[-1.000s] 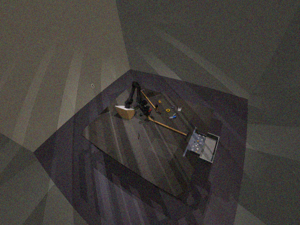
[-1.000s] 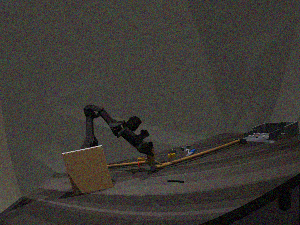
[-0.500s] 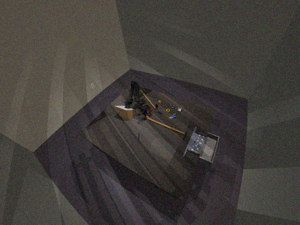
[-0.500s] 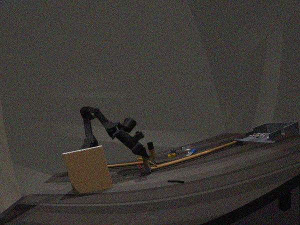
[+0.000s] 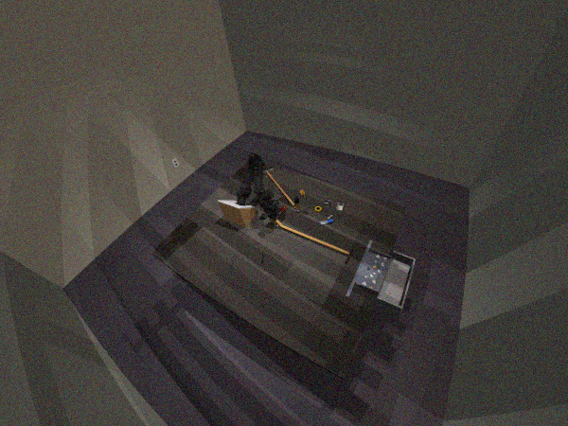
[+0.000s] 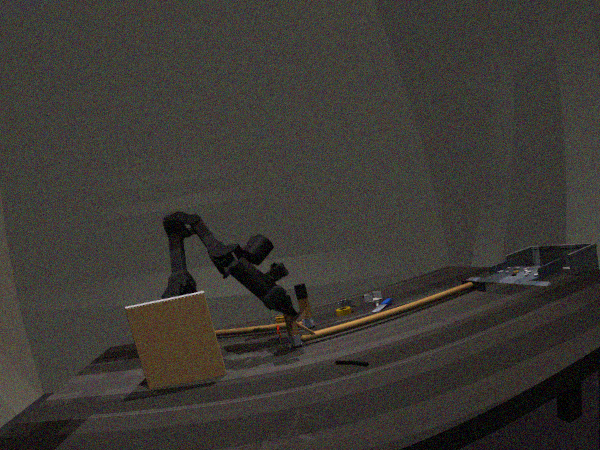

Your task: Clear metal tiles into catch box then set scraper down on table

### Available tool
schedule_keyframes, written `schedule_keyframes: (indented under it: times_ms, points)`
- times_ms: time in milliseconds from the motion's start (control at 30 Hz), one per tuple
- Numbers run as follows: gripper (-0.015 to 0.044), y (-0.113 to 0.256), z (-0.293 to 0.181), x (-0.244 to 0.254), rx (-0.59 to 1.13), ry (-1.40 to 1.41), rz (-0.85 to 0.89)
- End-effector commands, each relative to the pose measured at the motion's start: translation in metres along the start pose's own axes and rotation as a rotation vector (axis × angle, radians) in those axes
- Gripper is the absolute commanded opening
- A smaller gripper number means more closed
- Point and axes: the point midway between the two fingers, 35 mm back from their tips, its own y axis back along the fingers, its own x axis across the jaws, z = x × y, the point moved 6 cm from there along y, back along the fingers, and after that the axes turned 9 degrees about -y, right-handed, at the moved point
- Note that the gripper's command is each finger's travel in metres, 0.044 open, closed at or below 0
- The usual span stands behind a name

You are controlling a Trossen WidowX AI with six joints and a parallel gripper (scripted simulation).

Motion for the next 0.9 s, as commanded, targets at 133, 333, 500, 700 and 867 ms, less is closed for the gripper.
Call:
schedule_keyframes:
  times_ms: [133, 333, 500, 700, 867]
  points:
    - [0.0, 0.001, 0.005, -0.01, -0.006, 0.002, -0.008]
    - [0.0, 0.001, 0.007, -0.018, -0.004, 0.003, -0.01]
    - [0.0, 0.001, 0.008, -0.024, -0.002, 0.004, -0.011]
    - [0.0, 0.002, 0.009, -0.032, -0.001, 0.005, -0.012]
    - [0.0, 0.002, 0.009, -0.039, 0.0, 0.005, -0.012]
